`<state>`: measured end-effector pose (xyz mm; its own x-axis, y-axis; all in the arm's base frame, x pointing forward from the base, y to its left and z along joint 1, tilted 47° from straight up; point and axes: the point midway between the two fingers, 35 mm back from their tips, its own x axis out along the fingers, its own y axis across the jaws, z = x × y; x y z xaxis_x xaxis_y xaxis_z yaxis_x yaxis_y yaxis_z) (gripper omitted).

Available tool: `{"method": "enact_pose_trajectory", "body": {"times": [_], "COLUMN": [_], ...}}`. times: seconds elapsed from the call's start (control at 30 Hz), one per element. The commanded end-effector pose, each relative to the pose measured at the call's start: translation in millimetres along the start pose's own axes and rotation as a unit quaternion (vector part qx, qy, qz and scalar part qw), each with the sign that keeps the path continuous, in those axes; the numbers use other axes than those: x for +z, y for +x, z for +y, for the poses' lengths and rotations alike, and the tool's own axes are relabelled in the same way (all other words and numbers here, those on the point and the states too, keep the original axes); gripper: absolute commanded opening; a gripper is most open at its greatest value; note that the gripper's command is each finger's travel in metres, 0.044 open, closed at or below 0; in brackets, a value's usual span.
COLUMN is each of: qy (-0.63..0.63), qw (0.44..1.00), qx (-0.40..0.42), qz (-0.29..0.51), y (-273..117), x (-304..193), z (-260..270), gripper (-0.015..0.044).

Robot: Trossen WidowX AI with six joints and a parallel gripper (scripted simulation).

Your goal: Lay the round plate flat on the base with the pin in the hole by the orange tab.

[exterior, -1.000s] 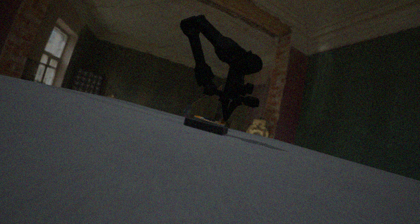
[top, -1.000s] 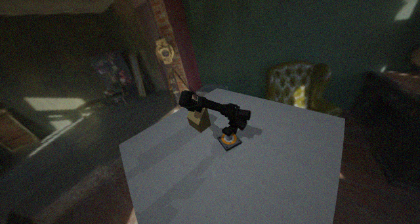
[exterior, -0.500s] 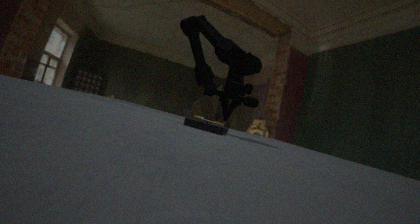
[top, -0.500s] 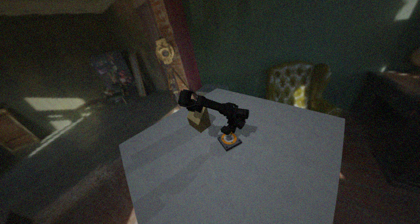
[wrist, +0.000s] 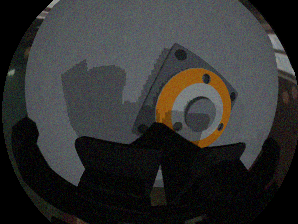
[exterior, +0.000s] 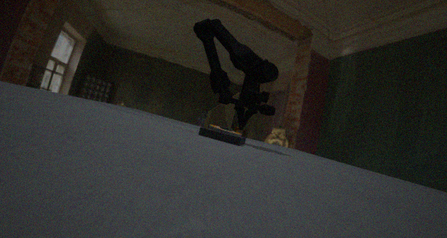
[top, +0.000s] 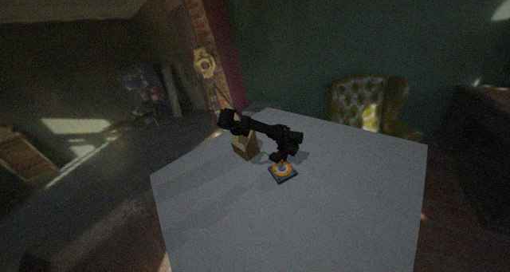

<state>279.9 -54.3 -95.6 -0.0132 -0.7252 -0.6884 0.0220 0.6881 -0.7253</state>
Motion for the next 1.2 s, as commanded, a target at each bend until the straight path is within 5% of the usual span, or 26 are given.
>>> {"method": "enact_pose_trajectory", "body": {"times": [0.0,1.17], "qy": [0.000,-0.001], "qw": [1.000,1.000], "qx": [-0.001,-0.001], "qz": [0.003,0.004], "y": [0.6,-3.2], "x": [-8.5,-28.4], "z": [-2.1,-20.4], "gripper": [0.0000,0.0000]}}
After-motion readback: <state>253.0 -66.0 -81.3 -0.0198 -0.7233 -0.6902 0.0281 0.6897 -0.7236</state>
